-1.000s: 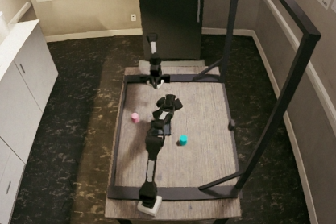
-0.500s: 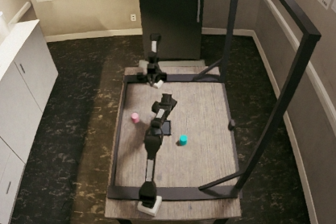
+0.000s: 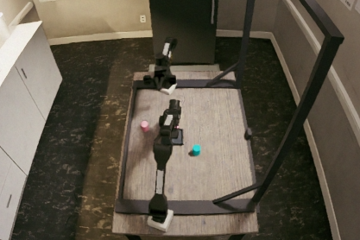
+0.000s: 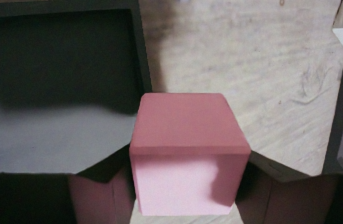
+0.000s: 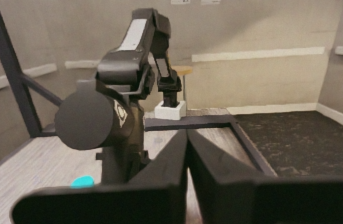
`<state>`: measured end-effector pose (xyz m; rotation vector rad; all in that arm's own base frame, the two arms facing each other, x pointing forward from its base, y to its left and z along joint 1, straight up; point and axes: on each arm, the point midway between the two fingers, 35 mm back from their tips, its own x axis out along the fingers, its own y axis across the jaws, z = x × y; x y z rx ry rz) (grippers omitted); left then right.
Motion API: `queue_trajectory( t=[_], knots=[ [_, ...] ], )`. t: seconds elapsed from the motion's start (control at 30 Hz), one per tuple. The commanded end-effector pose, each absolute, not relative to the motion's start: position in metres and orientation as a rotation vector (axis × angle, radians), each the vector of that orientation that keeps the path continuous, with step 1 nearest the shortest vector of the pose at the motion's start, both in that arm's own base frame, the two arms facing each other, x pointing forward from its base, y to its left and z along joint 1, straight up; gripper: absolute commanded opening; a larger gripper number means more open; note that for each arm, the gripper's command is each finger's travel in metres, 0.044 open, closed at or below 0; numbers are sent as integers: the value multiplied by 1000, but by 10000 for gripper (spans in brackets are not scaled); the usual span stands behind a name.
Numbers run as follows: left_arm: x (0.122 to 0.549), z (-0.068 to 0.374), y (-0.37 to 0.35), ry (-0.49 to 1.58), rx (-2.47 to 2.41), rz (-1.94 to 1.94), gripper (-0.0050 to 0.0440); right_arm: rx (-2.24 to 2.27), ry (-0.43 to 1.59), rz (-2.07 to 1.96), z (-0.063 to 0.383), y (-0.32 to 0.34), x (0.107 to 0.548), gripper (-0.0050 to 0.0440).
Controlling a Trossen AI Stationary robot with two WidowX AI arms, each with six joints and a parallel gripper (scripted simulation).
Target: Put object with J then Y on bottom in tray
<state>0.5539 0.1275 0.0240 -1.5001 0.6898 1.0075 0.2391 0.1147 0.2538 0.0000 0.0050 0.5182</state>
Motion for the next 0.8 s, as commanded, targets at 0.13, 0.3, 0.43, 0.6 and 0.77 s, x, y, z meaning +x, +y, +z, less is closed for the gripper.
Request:
queue_trajectory(
  t=[0.13, 0.3, 0.43, 0.6, 0.77],
  knots=[
    [547, 34, 133, 646, -1764, 1170, 171, -1, -29, 522, 272, 103, 234, -50],
    [541, 32, 134, 631, -1860, 1250, 171, -2, -28, 522, 274, 98, 232, -50],
    [534, 31, 135, 604, -1985, 1365, 171, -3, -28, 522, 275, 93, 229, -50],
    [524, 29, 135, 555, -2134, 1520, 171, -5, -27, 522, 277, 87, 225, -50],
    [516, 29, 135, 503, -2247, 1658, 171, -6, -27, 522, 279, 82, 221, -50]
  ],
)
